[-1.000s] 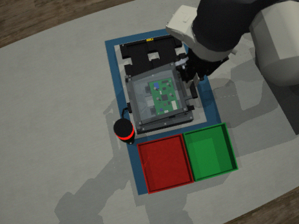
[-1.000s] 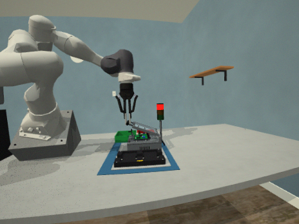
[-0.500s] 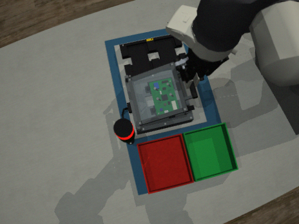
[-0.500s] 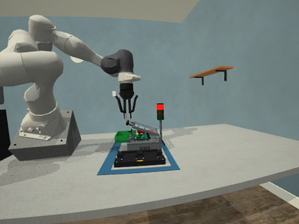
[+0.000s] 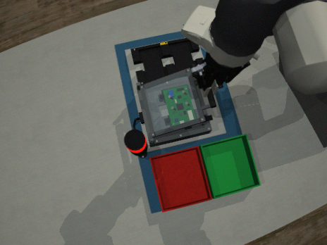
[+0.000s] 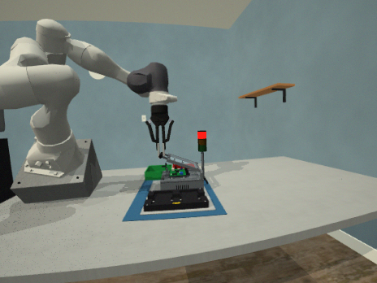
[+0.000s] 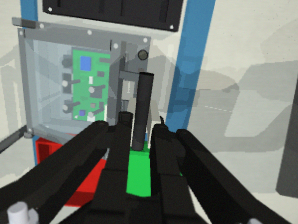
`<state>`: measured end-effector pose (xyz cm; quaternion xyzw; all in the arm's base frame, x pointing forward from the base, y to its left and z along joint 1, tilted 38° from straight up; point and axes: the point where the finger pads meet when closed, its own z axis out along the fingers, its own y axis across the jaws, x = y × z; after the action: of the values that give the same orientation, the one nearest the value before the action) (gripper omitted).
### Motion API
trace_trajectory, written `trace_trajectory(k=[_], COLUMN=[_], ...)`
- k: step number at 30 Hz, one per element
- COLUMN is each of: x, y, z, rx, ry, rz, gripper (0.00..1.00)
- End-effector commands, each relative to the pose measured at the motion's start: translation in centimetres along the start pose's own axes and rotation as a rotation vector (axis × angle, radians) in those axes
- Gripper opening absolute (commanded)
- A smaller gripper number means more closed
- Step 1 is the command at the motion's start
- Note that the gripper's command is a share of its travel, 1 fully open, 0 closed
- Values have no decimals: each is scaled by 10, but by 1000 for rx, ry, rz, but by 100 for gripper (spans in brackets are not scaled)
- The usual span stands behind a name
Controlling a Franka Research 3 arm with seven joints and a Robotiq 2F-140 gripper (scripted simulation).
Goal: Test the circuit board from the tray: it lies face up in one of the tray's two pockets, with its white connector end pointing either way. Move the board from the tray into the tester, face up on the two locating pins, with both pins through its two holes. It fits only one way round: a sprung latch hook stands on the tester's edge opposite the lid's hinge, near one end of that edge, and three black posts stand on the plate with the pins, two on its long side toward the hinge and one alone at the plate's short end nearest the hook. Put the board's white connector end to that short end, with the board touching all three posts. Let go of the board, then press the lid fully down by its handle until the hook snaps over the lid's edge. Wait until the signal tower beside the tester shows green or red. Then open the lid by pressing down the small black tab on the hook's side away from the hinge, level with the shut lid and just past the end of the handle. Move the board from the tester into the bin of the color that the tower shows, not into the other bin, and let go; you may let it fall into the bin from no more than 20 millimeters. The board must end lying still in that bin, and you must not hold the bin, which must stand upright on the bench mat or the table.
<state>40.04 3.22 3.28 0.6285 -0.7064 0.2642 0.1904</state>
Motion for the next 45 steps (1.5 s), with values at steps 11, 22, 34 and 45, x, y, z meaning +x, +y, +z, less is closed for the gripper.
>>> trace_trajectory(k=[11, 22, 34, 45], x=[0, 0, 0, 0], y=[-2, -2, -2, -2], z=[-4, -4, -4, -4], rx=[7, 7, 7, 7], ry=[3, 3, 3, 3], rz=[0, 0, 0, 0], gripper=[0, 0, 0, 16])
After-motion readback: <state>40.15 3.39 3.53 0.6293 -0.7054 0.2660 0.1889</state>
